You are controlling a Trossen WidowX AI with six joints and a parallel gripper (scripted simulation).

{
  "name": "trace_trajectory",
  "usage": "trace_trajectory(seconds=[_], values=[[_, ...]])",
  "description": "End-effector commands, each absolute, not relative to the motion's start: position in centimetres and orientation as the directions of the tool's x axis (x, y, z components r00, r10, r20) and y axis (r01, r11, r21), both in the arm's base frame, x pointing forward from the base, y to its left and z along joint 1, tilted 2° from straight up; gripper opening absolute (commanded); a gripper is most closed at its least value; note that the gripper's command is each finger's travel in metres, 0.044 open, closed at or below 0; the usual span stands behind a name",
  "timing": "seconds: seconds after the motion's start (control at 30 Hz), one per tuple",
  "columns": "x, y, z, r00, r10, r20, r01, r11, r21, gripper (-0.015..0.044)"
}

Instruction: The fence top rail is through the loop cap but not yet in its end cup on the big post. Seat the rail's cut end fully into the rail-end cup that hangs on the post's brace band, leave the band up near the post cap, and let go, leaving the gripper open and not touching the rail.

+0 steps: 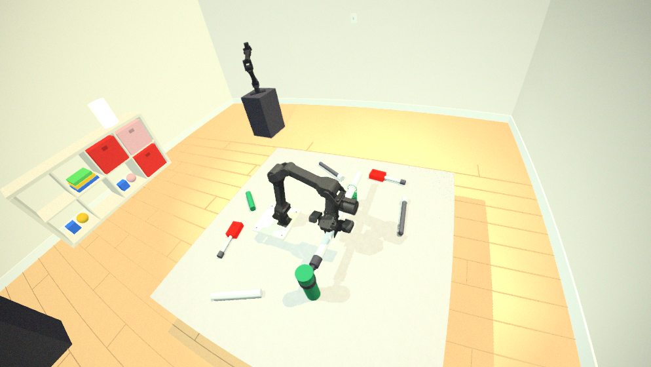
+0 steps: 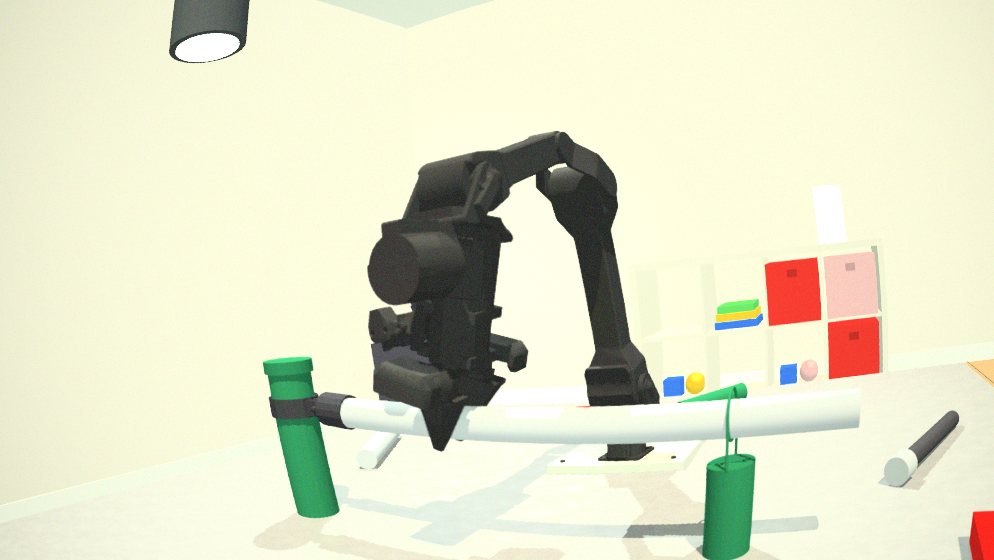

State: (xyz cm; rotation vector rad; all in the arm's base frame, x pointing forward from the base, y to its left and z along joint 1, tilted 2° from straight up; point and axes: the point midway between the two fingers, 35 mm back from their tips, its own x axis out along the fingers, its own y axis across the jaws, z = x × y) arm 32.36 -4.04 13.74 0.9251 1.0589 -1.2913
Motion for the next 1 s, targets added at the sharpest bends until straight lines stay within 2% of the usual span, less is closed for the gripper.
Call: trace_trajectory(seconds=[0.0,0.97], values=[[32.4,-4.3,13.8,-0.017,-0.282,-0.959,0.996,0.078,-0.041,0.0],[32.6,-5.3,14.0,-0.017,-0.283,-0.959,0.996,0.078,-0.041,0.0]])
